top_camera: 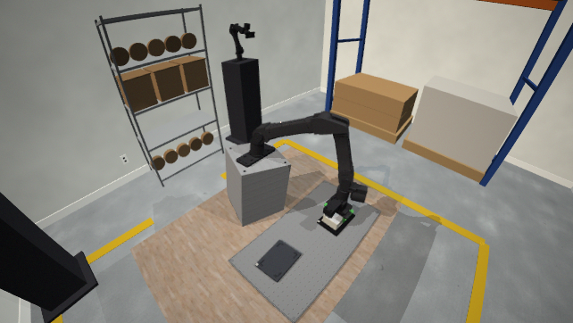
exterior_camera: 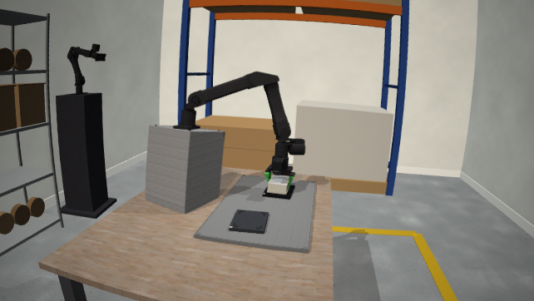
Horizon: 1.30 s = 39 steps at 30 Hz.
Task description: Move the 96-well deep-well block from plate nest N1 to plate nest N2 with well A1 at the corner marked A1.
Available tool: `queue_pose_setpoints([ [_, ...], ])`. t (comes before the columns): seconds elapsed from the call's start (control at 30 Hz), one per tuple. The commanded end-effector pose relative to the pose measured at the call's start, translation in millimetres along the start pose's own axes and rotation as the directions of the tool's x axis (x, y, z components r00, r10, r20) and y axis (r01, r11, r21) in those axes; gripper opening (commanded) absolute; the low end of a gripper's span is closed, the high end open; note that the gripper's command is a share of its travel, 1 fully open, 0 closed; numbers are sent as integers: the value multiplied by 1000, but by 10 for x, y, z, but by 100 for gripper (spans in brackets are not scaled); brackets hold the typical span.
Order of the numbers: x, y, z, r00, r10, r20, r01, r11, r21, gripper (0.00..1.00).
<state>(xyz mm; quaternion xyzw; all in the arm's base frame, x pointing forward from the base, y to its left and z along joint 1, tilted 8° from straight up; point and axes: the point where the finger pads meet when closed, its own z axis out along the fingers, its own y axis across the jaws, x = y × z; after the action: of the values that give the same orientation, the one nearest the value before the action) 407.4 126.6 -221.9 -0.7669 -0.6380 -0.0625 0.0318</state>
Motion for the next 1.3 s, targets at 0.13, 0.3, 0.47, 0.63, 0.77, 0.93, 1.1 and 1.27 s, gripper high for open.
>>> queue_pose_setpoints([
  [0.13,29,69,-41,1000,-1,-4,1,1000,-18,0],
  [0.3,29,70,-33,1000,-1,-4,1,1000,-18,0],
  [0.47,29,70,-24,1000,-1,-4,1,1000,-18,0],
  [0.63,29,70,-19,1000,-1,-4,1,1000,-18,0],
  [0.77,29,70,-13,1000,-1,-4,1,1000,-18,0],
  [0.93,29,70,-11,1000,-1,-4,1,1000,-18,100],
  [1.1,29,70,-11,1000,-1,-4,1,1000,-18,100],
  [1.27,29,70,-11,1000,-1,-4,1,1000,-18,100],
])
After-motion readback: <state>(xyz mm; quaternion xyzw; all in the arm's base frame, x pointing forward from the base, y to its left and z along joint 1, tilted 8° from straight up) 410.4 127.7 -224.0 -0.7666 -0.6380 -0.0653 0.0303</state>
